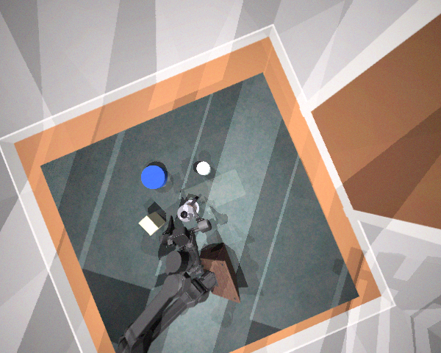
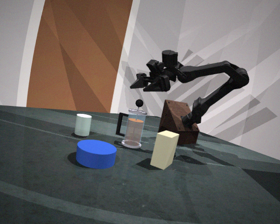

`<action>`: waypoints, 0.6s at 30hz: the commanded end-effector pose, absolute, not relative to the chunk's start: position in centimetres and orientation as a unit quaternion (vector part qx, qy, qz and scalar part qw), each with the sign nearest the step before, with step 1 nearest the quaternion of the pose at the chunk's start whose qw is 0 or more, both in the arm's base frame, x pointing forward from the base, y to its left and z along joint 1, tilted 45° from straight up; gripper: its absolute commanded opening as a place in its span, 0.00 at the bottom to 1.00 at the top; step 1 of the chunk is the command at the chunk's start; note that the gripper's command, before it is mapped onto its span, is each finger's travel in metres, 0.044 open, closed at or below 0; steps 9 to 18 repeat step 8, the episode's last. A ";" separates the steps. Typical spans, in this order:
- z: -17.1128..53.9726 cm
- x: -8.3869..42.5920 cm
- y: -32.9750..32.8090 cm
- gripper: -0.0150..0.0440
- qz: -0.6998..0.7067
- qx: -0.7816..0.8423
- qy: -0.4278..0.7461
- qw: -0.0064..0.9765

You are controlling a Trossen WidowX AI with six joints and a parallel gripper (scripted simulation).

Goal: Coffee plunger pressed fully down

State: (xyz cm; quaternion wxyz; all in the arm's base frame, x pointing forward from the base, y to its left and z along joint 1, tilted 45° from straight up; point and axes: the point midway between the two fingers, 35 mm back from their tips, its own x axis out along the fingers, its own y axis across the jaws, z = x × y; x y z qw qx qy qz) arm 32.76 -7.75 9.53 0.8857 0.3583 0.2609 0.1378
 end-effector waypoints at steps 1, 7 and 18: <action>12.2 31.5 -9.0 1.00 0.142 0.354 0.251 0.890; 12.1 31.5 -9.0 1.00 0.142 0.354 0.251 0.890; 12.1 31.5 -9.0 1.00 0.142 0.354 0.251 0.890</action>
